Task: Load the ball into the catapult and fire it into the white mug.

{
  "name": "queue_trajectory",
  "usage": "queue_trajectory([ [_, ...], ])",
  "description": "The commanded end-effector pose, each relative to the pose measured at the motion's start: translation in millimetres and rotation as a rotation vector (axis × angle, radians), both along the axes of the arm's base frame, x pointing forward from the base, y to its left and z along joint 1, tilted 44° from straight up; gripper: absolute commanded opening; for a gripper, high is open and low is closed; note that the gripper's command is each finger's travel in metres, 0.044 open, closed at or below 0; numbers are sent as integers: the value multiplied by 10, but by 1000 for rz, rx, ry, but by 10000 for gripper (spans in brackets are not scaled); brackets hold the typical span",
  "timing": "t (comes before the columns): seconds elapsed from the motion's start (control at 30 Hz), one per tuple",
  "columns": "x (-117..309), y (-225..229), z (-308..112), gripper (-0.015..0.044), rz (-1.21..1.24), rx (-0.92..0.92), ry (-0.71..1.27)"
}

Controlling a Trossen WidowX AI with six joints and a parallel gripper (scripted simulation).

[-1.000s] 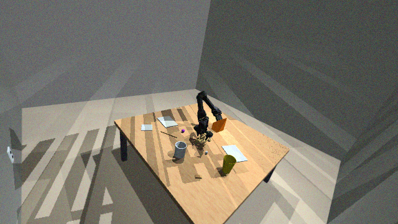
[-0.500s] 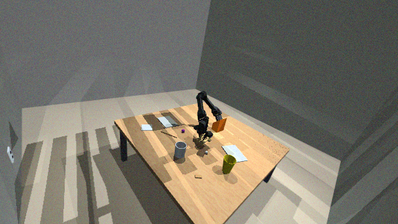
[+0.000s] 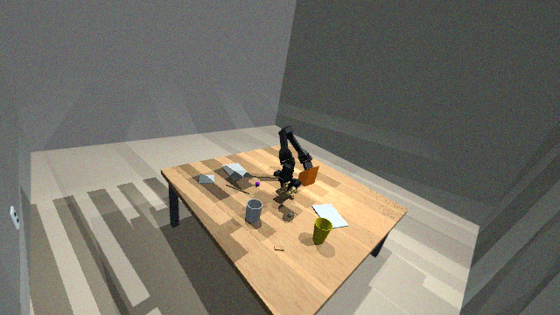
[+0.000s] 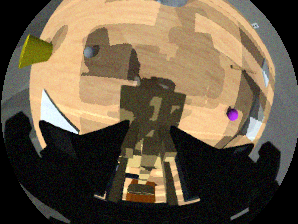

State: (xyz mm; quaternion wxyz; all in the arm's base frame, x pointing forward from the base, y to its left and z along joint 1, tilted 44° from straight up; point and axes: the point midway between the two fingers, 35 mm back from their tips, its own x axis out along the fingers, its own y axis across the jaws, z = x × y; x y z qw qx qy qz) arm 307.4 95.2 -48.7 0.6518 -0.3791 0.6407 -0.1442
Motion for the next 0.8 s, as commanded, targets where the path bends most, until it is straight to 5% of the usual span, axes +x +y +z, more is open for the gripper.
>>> queue_trajectory([
  [0.0,-5,-16,-20,0,-6,2,5],
  [0.77,42,-276,-292,0,-5,-1,6],
])
